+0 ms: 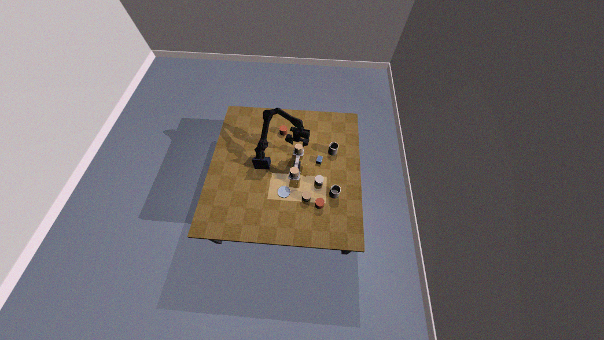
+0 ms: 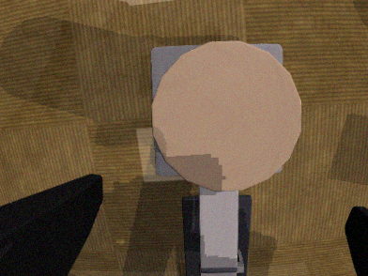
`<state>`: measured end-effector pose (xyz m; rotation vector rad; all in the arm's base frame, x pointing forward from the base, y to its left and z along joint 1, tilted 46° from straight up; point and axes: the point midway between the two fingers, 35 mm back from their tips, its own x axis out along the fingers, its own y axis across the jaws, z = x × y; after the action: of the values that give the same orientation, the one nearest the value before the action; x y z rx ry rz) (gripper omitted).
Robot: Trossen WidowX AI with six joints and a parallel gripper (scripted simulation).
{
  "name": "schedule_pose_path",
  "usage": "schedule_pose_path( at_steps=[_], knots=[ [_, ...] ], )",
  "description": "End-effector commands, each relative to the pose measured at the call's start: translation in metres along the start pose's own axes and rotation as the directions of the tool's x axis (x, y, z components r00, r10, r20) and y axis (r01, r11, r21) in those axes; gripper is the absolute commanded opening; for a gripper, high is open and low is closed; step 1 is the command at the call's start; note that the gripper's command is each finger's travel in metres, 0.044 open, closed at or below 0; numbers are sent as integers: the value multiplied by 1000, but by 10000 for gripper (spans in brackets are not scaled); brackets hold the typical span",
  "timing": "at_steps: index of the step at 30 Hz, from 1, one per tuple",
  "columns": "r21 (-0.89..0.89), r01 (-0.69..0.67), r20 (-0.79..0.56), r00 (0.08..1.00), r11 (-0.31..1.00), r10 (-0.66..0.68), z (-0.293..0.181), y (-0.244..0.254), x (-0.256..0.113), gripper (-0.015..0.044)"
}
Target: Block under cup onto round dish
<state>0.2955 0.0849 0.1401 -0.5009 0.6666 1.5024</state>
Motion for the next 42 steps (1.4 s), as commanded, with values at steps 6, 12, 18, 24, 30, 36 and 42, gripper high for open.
schedule_pose_path(
  at_steps=[6,12,18,24,30,36,42],
  knots=[
    [-140,-50,-28,999,989,47,15,-2,13,440],
    [-140,-50,-27,999,989,47,14,-2,28,440],
    [-141,-50,-28,999,989,46,14,-2,35,440],
    [-141,-50,-29,999,989,46,14,-2,45,440],
    [-141,-49,-29,999,989,46,14,-2,55,440],
    [-141,-49,-28,999,989,46,13,-2,64,440],
    [-141,-49,-27,999,989,46,13,-1,74,440]
  ],
)
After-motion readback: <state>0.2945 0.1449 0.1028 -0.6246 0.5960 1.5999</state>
